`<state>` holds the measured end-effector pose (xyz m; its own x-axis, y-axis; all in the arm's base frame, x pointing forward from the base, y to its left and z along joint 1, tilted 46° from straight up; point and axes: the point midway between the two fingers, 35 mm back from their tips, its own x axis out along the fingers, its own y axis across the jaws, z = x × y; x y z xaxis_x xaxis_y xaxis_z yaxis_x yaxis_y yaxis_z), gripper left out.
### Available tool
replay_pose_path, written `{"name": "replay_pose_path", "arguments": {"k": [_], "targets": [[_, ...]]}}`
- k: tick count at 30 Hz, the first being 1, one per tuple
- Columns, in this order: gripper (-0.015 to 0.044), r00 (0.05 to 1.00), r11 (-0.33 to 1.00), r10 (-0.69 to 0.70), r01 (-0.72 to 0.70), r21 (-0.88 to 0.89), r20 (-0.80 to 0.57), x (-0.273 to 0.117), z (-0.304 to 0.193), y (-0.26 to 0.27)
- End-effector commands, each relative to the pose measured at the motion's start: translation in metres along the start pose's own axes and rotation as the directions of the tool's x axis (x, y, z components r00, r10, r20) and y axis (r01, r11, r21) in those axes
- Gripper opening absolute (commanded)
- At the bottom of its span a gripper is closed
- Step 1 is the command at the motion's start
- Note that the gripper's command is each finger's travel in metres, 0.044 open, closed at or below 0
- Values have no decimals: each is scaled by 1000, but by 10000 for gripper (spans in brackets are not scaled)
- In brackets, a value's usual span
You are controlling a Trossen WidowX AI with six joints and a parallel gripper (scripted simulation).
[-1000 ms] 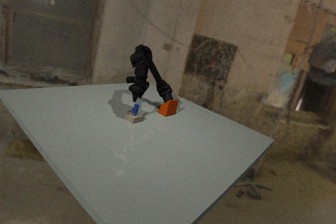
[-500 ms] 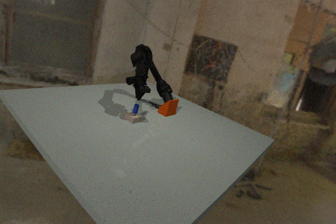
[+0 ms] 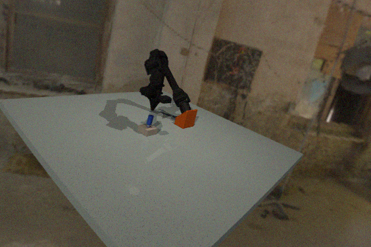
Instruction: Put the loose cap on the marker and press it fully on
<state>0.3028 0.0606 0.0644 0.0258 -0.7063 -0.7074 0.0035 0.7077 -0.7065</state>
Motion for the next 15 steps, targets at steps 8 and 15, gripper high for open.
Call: {"name": "replay_pose_path", "arguments": {"k": [8, 15], "targets": [[0, 1000, 1000, -2, 2, -12, 1, 12, 0, 0], [0, 1000, 1000, -2, 2, -12, 1, 22, 0, 0]]}}
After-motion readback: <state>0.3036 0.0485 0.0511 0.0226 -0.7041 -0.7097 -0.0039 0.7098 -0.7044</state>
